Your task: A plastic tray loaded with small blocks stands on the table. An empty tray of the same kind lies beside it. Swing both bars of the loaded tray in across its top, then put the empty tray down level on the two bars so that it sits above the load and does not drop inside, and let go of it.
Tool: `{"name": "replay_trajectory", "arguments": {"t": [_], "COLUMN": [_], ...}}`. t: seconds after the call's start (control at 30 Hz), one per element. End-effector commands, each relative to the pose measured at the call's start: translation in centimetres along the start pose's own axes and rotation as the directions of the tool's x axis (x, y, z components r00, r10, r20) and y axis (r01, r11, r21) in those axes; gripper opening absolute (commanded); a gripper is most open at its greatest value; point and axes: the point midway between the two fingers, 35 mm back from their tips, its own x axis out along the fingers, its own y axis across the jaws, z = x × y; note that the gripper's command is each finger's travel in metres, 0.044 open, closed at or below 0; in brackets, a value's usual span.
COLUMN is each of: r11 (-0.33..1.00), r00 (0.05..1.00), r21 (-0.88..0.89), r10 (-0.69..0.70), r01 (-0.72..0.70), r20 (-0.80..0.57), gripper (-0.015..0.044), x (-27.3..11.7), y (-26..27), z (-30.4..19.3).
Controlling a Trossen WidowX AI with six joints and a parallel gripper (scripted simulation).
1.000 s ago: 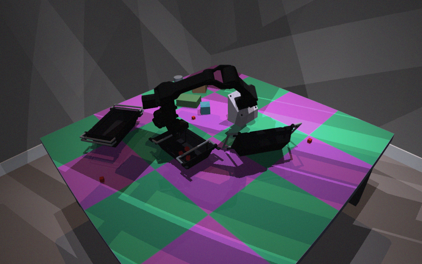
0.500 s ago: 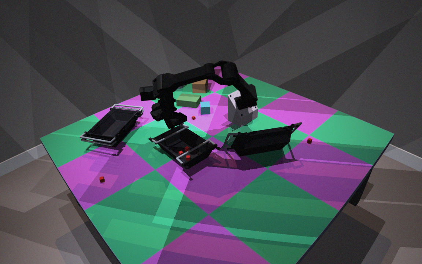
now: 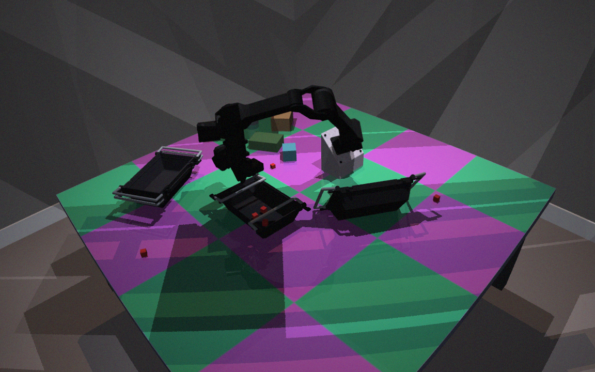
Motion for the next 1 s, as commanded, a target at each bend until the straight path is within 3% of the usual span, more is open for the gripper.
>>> {"name": "replay_trajectory", "arguments": {"t": [0.0,0.33,0.63,0.67,0.97], "r11": [1.0,1.0,1.0,1.0,1.0], "r00": [1.0,1.0,1.0,1.0,1.0], "r21": [0.003,0.003,0.004,0.008,0.008], "r10": [0.001,0.0,0.0,0.006,0.006], "r01": [-0.001,0.0,0.0,-0.006,-0.006], "r20": [0.001,0.001,-0.003,-0.01,-0.01], "gripper": [0.0007,0.0,0.0,0.0,0.0], "x": [0.0,-0.6,-8.9,-5.7,-5.7], "y": [0.0,-0.1,0.0,0.1,0.1], "z": [0.0,0.1,-0.1,0.2,0.2]}}
